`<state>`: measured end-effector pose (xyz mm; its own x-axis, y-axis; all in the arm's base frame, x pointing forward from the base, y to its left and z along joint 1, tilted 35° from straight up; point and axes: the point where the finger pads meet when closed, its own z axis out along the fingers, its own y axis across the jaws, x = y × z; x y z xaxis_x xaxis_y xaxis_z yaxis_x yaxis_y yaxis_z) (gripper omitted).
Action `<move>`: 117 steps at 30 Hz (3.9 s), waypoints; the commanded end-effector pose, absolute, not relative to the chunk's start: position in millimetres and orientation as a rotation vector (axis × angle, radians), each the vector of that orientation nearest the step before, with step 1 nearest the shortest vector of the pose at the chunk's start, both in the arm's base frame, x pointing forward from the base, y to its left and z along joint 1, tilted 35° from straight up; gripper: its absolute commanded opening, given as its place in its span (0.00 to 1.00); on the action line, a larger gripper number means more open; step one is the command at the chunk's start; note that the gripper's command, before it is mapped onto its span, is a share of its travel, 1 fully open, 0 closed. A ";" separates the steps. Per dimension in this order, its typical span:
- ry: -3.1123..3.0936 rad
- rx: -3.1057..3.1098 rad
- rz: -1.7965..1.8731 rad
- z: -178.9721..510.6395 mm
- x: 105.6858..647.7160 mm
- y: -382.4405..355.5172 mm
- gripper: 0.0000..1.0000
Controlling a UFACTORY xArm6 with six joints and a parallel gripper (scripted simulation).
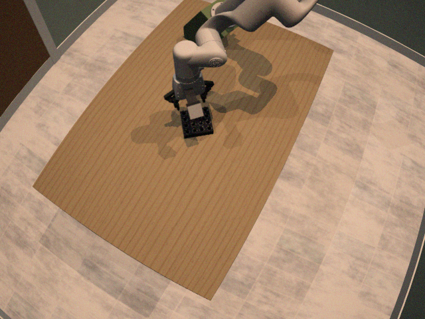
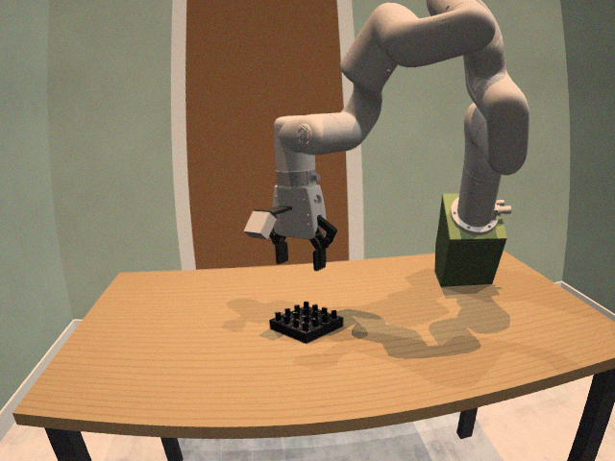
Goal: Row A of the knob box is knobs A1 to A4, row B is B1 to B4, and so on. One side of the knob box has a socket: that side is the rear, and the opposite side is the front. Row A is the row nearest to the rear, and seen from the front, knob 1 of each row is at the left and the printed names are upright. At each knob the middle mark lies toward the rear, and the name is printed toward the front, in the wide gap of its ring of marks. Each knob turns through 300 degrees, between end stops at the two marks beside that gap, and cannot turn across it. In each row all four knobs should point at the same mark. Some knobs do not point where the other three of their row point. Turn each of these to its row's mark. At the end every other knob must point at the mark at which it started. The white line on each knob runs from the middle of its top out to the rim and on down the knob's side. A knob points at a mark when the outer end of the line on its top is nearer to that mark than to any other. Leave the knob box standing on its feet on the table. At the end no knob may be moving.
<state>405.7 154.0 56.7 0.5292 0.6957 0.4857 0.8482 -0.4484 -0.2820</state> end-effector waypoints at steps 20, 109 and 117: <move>-1.970 -1.820 -0.643 34.5 406.8 148.0 1.00; -2.650 -1.013 -0.839 1.2 404.6 143.5 0.19; -2.650 -1.013 -0.839 -4.5 404.7 147.2 0.19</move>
<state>403.2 146.0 -3.0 -0.7502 0.5557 0.3584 0.6607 0.6087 0.4392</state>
